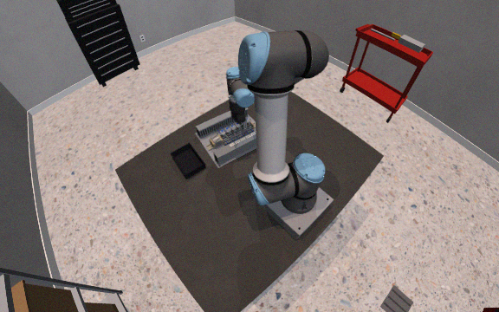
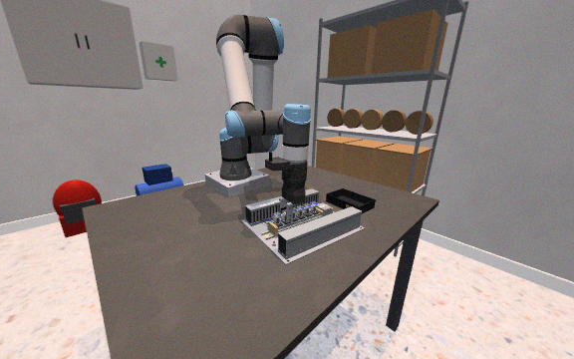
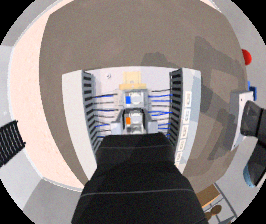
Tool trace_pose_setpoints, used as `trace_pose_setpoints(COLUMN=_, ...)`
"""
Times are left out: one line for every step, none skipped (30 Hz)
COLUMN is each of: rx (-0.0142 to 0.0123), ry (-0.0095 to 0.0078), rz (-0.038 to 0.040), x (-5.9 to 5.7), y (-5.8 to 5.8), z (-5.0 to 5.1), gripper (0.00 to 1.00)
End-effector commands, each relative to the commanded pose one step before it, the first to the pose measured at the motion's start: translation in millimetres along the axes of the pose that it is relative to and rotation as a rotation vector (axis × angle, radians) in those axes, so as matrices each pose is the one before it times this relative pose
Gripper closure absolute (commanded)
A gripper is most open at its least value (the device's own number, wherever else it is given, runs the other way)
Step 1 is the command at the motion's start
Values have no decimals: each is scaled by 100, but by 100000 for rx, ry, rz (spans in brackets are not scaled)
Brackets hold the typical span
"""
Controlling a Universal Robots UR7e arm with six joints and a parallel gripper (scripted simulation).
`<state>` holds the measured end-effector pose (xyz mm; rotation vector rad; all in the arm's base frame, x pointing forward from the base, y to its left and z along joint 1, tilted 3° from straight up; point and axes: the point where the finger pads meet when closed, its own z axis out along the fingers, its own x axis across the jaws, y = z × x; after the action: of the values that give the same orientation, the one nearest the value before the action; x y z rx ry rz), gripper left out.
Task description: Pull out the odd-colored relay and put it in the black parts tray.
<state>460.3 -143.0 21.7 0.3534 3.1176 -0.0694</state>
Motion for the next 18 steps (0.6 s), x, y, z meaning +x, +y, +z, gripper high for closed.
trace_pose_setpoints(rx=-99, ry=-874, rz=9, x=-7, y=11, z=-62, gripper=100)
trace_pose_setpoints(rx=0, ry=-166, rz=1, x=4, y=0, z=1, gripper=100)
trace_pose_setpoints(rx=0, ry=-229, rz=1, x=6, y=0, z=1, gripper=100)
trace_pose_setpoints(rx=1, ry=-280, rz=1, x=8, y=0, z=1, gripper=100)
trace_pose_setpoints(rx=1, ry=-313, rz=0, x=9, y=0, z=0, gripper=100)
trace_pose_setpoints(rx=2, ry=-324, rz=0, x=9, y=0, z=0, gripper=100)
trace_pose_setpoints(rx=2, ry=-313, rz=0, x=9, y=0, z=0, gripper=100)
trace_pose_setpoints(rx=2, ry=-280, rz=0, x=8, y=0, z=0, gripper=100)
trace_pose_setpoints(rx=2, ry=-229, rz=0, x=7, y=0, z=-1, gripper=100)
trace_pose_setpoints(rx=2, ry=-166, rz=0, x=5, y=0, z=-1, gripper=100)
trace_pose_setpoints(rx=1, ry=-101, rz=0, x=3, y=0, z=0, gripper=100)
trace_pose_setpoints(rx=0, ry=-43, rz=0, x=1, y=0, z=0, gripper=100)
trace_pose_setpoints(rx=0, ry=-7, rz=0, x=0, y=0, z=0, gripper=100)
trace_pose_setpoints(rx=0, ry=-7, rz=0, x=0, y=0, z=0, gripper=100)
trace_pose_setpoints(rx=0, ry=0, rz=0, x=0, y=0, z=0, gripper=100)
trace_pose_setpoints(rx=0, ry=0, rz=0, x=0, y=0, z=0, gripper=100)
trace_pose_setpoints(rx=0, ry=-43, rz=0, x=1, y=0, z=0, gripper=100)
trace_pose_setpoints(rx=-1, ry=-101, rz=1, x=3, y=0, z=0, gripper=100)
